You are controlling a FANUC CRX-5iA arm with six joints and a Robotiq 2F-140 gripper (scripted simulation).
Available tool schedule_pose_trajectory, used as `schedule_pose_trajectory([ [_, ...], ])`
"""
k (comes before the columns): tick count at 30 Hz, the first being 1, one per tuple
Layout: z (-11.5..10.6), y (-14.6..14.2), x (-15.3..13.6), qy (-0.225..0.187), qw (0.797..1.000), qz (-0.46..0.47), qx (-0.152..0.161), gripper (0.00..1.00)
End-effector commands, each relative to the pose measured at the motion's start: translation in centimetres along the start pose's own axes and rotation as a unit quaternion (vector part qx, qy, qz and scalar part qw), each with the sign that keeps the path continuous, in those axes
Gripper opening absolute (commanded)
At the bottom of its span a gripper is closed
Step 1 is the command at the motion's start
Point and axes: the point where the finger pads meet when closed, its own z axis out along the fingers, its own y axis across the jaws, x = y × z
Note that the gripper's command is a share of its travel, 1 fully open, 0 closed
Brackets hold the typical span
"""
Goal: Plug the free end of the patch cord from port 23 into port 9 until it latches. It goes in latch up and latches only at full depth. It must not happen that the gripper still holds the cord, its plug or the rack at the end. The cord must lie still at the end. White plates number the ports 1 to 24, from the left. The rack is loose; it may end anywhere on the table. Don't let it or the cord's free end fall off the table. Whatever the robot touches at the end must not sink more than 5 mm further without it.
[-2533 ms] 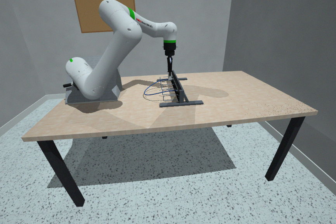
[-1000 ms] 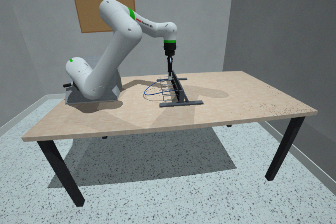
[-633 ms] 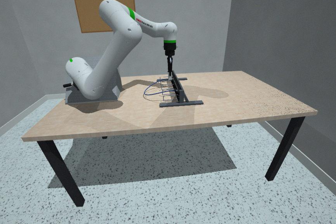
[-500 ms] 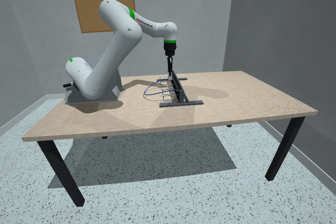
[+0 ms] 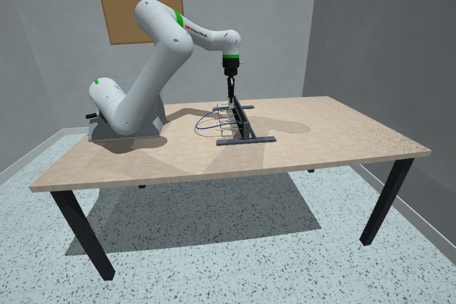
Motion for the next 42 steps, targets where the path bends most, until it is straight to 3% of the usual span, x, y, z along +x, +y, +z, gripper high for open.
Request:
schedule_pose_trajectory([
  [1,-0.03,0.01,-0.01,0.000,1.000,0.000,0.000,0.00],
  [42,-0.03,0.01,-0.36,-0.001,1.000,0.000,0.000,0.00],
])
